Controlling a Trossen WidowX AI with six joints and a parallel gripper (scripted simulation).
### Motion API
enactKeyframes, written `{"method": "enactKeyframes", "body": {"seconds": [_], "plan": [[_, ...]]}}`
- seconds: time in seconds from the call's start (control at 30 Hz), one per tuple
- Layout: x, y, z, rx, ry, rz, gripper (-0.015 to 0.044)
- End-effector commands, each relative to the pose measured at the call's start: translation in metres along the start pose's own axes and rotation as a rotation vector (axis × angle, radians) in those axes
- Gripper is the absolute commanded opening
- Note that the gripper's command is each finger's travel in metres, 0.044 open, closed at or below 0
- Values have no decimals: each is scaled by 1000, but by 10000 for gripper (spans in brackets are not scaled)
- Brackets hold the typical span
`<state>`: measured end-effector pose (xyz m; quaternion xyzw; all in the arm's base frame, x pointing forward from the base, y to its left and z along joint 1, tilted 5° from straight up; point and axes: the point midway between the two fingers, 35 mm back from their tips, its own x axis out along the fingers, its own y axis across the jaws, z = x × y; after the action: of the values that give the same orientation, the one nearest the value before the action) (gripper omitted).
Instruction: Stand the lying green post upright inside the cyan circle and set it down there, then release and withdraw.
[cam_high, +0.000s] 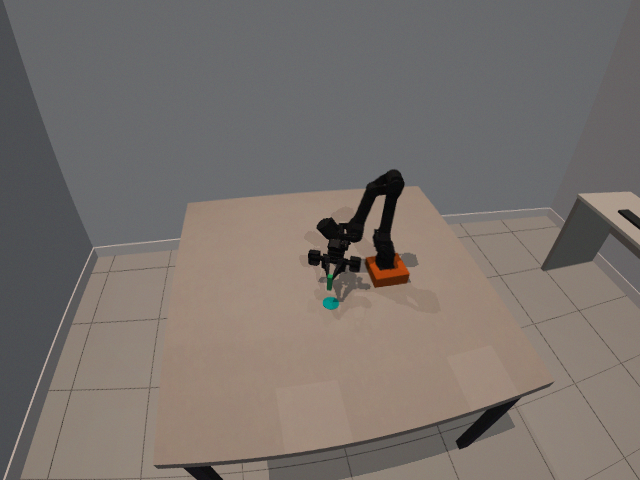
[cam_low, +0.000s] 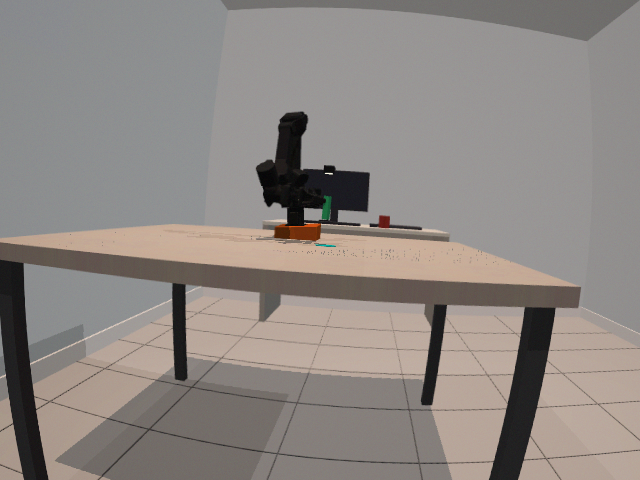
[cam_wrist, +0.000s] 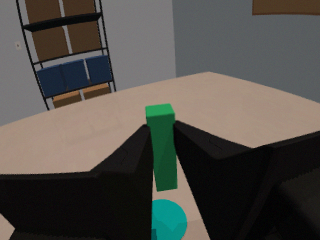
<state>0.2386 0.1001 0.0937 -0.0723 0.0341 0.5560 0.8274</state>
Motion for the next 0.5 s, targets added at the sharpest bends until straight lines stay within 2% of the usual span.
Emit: {"method": "enactKeyframes", "body": {"seconds": [0.0,0.47], "plan": [[1,2,-7,-2,-3,5,23],[2,5,-34,-1,-3,5,23]]}}
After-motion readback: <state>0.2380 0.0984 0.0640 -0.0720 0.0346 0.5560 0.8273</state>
